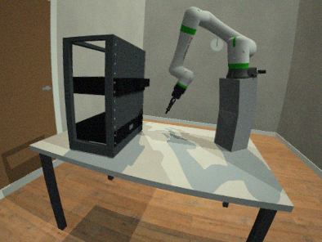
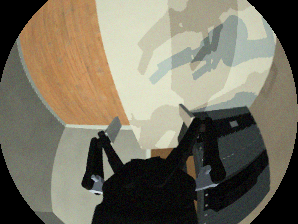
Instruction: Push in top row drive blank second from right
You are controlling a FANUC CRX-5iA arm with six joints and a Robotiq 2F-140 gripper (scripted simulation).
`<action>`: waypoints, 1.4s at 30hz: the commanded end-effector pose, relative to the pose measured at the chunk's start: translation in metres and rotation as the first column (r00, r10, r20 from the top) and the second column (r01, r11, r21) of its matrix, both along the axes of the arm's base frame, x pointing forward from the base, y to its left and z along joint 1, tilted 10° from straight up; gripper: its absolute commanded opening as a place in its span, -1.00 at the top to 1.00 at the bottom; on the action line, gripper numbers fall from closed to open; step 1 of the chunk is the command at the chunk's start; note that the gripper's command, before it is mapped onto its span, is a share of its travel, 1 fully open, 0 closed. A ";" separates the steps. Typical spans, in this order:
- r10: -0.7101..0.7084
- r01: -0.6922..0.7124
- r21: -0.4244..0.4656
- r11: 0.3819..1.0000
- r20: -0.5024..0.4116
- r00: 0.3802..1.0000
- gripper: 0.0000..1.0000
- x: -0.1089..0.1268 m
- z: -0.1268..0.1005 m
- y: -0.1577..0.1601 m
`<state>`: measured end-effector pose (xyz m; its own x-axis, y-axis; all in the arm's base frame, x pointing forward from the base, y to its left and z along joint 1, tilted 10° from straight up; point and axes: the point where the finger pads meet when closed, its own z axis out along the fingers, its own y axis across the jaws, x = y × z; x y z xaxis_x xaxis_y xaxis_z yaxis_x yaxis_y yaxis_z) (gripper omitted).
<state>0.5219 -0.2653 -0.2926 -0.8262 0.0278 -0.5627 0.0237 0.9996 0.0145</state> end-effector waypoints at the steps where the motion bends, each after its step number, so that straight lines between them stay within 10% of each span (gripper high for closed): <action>1: 0.028 -0.028 -0.027 0.999 -0.017 0.999 -1.00 -0.003 -0.005 0.003; 22: 0.260 -0.304 -0.224 0.926 -0.204 0.944 -1.00 -0.039 -0.042 0.026; 42: 0.478 -0.667 -0.372 0.645 -0.484 0.733 -1.00 -0.081 -0.066 0.035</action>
